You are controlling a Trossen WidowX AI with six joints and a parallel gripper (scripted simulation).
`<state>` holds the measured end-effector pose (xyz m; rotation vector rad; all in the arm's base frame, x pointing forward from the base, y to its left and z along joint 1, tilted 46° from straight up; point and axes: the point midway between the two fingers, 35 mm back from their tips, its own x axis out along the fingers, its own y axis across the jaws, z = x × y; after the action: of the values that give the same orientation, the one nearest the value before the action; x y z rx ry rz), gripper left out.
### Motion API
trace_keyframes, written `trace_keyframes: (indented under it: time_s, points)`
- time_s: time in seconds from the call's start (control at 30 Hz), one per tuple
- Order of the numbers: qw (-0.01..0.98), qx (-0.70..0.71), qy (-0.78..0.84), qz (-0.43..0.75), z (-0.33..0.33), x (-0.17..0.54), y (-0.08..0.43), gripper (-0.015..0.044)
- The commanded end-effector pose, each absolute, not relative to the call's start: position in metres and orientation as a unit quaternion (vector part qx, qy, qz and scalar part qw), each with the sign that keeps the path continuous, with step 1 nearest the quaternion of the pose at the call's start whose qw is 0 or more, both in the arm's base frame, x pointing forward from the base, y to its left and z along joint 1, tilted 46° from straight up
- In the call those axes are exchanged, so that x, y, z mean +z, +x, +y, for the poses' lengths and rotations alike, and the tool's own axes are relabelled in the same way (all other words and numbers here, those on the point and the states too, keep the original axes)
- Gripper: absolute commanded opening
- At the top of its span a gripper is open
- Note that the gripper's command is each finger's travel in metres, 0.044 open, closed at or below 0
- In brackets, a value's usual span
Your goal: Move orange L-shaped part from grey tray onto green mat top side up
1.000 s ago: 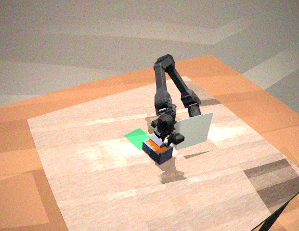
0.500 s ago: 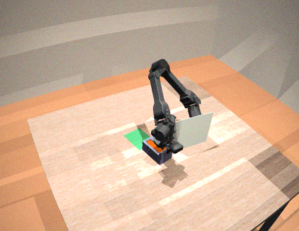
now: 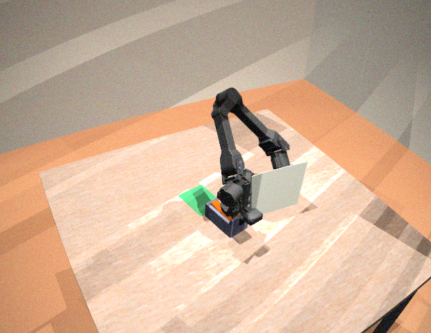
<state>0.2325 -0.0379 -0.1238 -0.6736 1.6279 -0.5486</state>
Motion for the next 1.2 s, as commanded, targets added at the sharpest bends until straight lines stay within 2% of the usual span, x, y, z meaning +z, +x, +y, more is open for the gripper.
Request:
trace_keyframes:
  time_s: [0.0, 1.17]
  points:
    - [0.597, -0.236, -0.297, 0.707, -0.0458, -0.1301, 0.2267, 0.0180]
    - [0.601, -0.236, -0.293, 0.705, -0.0518, -0.1388, 0.2274, 0.0180]
